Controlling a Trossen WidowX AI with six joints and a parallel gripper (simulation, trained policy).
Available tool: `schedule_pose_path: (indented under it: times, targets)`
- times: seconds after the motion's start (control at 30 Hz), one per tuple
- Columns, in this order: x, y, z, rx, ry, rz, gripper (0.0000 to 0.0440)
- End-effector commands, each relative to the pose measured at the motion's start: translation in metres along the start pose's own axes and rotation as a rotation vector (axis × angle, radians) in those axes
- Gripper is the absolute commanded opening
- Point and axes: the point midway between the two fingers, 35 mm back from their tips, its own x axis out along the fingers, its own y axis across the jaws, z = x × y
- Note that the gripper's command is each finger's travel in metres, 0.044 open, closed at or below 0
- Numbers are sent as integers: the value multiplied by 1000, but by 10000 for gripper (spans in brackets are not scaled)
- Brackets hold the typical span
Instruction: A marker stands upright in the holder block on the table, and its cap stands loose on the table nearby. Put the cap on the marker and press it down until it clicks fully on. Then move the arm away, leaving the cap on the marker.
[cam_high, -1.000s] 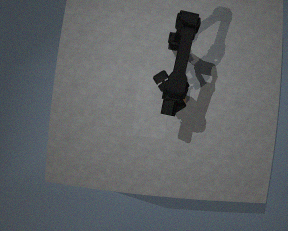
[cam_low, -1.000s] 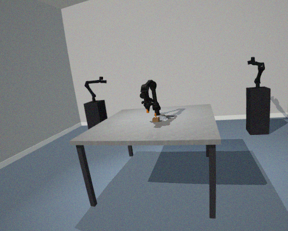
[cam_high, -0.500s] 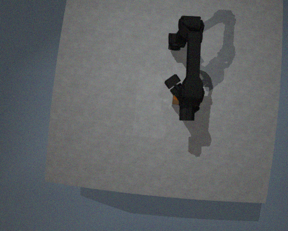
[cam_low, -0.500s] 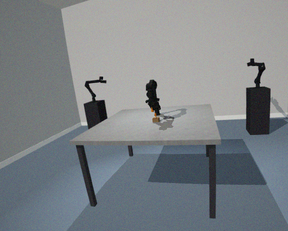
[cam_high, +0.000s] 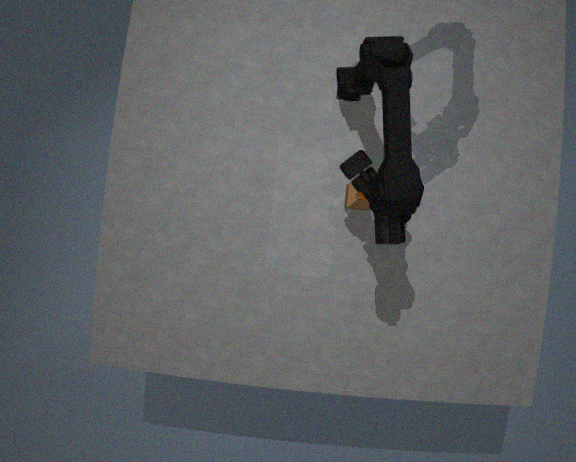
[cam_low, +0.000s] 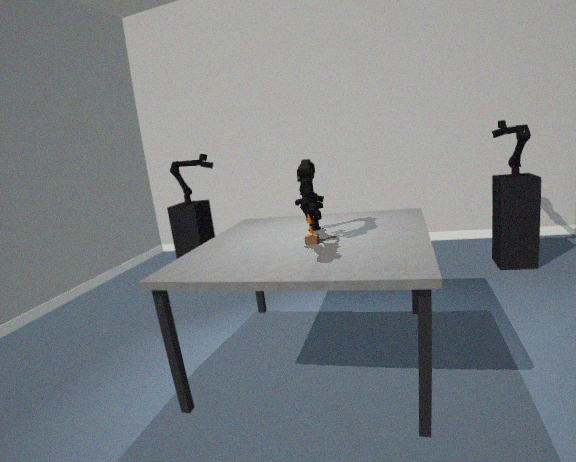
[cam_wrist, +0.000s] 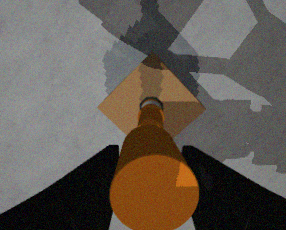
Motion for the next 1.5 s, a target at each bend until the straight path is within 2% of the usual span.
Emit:
schedule_pose_path:
  times: [0.0,0.7,0.77,0.8,1.47]
  targets:
    - [6,-1,1,1,-11,15,0]
    - [58,-1,-1,-73,-55,45,3]
    - [63,1,0,-78,-58,57,55]
    - [64,3,2,-82,-69,65,60]
    - [79,4,-5,-172,-37,60,95]
